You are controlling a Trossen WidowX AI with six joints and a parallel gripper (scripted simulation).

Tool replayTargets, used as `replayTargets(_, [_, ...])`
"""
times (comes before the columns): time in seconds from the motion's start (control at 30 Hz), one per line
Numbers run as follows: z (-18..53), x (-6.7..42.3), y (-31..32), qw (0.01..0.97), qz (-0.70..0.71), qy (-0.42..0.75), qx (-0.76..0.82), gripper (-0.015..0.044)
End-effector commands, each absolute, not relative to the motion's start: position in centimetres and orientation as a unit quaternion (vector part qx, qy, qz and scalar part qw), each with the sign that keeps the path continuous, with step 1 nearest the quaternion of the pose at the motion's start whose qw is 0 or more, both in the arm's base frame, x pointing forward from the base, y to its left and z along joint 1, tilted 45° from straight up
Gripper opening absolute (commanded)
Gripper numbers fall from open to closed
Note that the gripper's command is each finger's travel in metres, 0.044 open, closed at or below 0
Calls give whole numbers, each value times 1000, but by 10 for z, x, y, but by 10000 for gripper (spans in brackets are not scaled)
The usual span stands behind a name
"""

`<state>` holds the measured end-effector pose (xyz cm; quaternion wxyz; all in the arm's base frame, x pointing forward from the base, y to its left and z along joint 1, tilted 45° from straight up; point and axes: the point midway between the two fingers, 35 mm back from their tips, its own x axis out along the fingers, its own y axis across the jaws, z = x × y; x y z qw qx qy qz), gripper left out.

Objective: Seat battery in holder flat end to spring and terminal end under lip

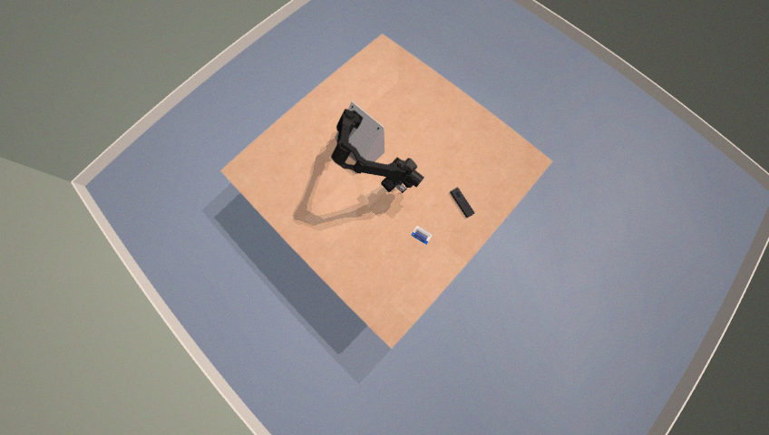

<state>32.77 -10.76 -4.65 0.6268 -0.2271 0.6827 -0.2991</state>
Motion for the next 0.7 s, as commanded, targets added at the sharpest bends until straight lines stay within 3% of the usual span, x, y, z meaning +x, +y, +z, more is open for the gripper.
replayTargets(0.0, [-54, 326, -115, 604, -308, 703, -214, 65])
replayTargets(0.67, [-63, 328, -123, 565, -320, 735, -197, 65])
